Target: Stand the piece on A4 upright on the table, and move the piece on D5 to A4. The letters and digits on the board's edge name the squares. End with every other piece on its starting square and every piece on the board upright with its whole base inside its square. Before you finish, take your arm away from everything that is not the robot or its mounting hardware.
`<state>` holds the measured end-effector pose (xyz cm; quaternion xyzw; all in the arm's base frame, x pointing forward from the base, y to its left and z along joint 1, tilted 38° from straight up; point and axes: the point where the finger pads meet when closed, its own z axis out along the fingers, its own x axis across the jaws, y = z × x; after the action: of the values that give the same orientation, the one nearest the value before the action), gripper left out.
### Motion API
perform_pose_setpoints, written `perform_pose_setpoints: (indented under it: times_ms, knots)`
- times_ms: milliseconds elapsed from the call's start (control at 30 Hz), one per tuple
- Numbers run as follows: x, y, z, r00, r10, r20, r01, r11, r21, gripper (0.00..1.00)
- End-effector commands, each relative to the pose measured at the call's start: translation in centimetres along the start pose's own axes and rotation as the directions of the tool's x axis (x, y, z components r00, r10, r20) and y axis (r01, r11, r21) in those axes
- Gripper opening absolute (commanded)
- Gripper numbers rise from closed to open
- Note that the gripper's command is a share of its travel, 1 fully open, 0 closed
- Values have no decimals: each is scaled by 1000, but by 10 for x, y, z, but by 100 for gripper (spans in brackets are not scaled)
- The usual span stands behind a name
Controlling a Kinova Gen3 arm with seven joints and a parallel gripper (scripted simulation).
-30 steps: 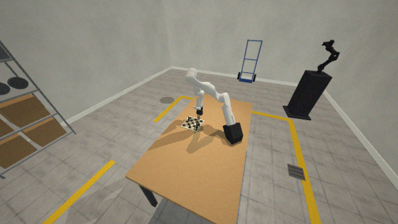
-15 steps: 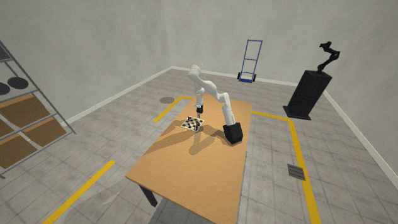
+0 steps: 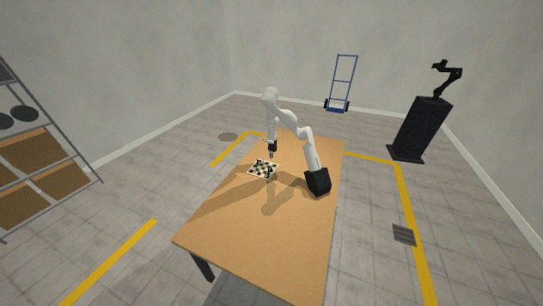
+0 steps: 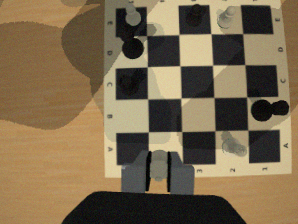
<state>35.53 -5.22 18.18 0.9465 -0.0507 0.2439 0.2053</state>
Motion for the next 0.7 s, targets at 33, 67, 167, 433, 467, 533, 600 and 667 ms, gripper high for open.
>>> perform_pose_setpoints:
  times_ms: [33, 67, 167, 433, 467, 533, 600, 667]
  knots:
    - [3, -4, -11, 1000, -14, -10, 14, 1000, 3, 0]
    - [3, -4, -13, 1000, -14, -10, 14, 1000, 3, 0]
    - [3, -4, -18, 1000, -14, -10, 14, 1000, 3, 0]
    - [3, -4, -25, 1000, -14, -10, 14, 1000, 3, 0]
    - [3, -4, -26, 1000, -14, -10, 14, 1000, 3, 0]
    - [3, -4, -27, 1000, -14, -10, 14, 1000, 3, 0]
    - [3, -4, -27, 1000, -14, -10, 14, 1000, 3, 0]
    - [3, -4, -27, 1000, -14, -10, 14, 1000, 3, 0]
